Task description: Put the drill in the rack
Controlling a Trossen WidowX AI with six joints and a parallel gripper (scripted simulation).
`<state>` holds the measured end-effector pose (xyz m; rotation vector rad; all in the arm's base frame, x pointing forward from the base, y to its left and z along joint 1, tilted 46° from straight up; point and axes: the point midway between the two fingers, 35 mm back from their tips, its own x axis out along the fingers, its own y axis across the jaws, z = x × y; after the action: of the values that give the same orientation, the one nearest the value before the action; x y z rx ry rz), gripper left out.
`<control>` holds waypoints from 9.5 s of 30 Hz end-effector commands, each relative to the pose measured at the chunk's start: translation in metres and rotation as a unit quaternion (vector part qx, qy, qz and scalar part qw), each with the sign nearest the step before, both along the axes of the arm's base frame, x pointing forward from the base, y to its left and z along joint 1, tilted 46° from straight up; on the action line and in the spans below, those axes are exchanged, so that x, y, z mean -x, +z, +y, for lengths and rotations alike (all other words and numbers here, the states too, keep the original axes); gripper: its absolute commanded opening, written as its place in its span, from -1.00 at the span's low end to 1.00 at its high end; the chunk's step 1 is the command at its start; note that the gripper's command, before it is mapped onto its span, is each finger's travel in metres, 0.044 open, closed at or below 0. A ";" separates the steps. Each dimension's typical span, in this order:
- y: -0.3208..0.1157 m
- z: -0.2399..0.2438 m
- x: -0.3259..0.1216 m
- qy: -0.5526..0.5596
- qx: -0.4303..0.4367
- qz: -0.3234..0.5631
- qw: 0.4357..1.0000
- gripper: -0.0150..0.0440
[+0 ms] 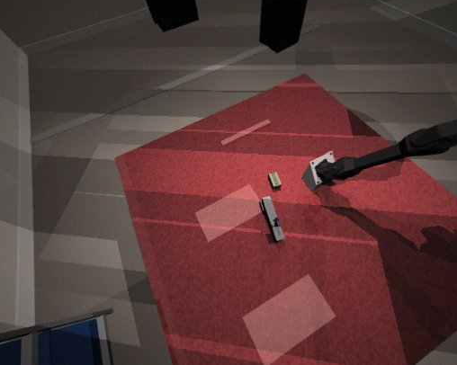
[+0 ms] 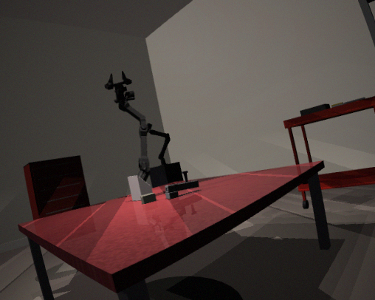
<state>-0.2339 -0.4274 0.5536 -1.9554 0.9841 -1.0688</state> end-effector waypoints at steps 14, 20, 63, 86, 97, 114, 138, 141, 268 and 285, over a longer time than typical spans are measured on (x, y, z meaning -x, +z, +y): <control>-0.018 -0.029 -0.031 0.051 -0.053 -0.065 0.995 -0.38; -0.060 -0.074 -0.107 0.143 -0.173 -0.180 0.958 -0.49; -0.405 0.242 -0.579 -0.072 -0.951 -0.236 0.187 -0.49; -0.443 0.403 -0.537 -0.324 -0.937 -0.089 0.095 -0.49; -0.448 0.408 -0.538 -0.325 -0.937 -0.089 0.095 -0.49; -0.452 0.411 -0.540 -0.325 -0.937 -0.089 0.095 -0.49; -0.456 0.418 -0.537 -0.325 -0.937 -0.089 0.095 -0.49; -0.457 0.419 -0.538 -0.325 -0.937 -0.089 0.095 -0.49; -0.621 0.378 -0.501 0.290 -0.854 0.320 0.290 0.47; -0.621 0.378 -0.501 0.290 -0.854 0.320 0.290 -0.49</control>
<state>0.2656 -0.0487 -0.0674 -0.3578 0.7790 1.1979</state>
